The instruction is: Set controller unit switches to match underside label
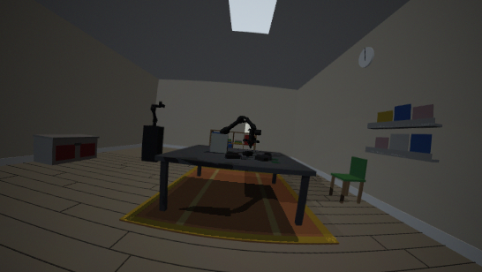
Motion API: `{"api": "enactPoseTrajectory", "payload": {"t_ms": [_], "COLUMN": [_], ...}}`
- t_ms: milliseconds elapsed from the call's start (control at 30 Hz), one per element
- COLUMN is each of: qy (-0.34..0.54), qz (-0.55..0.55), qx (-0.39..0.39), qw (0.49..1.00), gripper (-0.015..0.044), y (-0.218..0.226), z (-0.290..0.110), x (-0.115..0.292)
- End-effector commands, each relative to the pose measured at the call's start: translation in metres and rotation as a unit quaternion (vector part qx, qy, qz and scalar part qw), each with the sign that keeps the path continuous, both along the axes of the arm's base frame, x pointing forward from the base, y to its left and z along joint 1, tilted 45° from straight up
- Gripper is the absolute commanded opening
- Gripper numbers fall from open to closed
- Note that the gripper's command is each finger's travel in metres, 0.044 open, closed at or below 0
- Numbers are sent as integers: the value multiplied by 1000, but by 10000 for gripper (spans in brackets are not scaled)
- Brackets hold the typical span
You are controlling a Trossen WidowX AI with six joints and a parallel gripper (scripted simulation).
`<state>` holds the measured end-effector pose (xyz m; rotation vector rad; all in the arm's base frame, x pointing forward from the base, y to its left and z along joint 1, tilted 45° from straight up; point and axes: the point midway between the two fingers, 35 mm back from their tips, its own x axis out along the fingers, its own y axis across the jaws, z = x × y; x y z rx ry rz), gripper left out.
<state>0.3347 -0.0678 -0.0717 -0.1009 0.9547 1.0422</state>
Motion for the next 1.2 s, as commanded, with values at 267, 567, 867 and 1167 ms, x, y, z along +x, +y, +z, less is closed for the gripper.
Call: {"api": "enactPoseTrajectory", "payload": {"t_ms": [267,567,867,1167], "qy": [-2,-2,-2,-1], "qz": [7,7,7,7], "qx": [-2,-3,-3,-1], "qw": [1000,1000,1000,1000], "gripper": [0,0,0,0], "y": [-11,-12,-9,31], "z": [-9,-9,-10,-15], "x": [-27,-26,-28,-57]}}
